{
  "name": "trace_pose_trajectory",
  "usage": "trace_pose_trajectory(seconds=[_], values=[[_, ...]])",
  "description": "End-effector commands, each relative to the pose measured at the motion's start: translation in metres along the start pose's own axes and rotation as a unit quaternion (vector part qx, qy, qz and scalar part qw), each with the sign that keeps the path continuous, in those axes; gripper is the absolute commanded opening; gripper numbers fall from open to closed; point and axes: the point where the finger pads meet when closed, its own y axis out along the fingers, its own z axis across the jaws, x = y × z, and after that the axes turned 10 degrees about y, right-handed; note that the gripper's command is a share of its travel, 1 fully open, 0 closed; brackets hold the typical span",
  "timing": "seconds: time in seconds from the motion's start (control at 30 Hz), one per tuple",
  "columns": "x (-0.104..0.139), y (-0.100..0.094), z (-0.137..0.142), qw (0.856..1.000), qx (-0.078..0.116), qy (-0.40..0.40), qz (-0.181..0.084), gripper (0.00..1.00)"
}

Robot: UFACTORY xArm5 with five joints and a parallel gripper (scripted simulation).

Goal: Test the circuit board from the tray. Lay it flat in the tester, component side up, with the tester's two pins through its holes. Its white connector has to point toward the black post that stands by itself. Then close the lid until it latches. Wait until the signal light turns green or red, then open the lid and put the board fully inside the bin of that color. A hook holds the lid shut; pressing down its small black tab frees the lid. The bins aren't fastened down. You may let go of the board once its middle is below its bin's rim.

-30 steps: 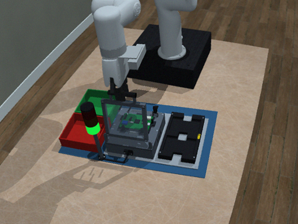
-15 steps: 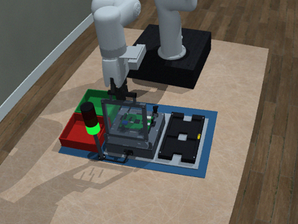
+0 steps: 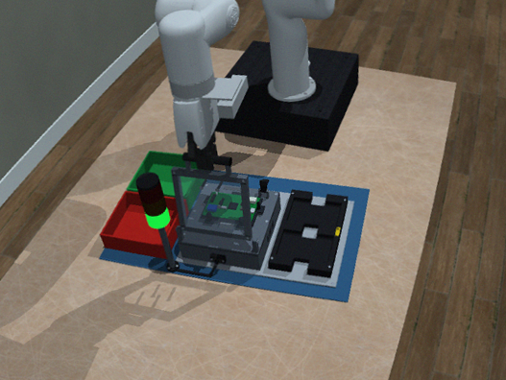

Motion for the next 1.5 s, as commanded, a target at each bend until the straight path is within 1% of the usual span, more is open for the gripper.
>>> trace_pose_trajectory(seconds=[0.0,0.9,1.07,1.4,1.47], values=[[0.000,-0.002,0.001,1.000,0.002,0.000,0.000,0.00],[0.000,-0.002,0.003,1.000,0.002,0.000,0.000,0.00],[-0.002,-0.003,0.013,1.000,0.002,0.000,0.000,0.00],[-0.008,-0.004,0.046,1.000,0.002,0.000,0.000,0.00],[-0.008,-0.004,0.046,1.000,0.002,0.000,0.000,0.00]])
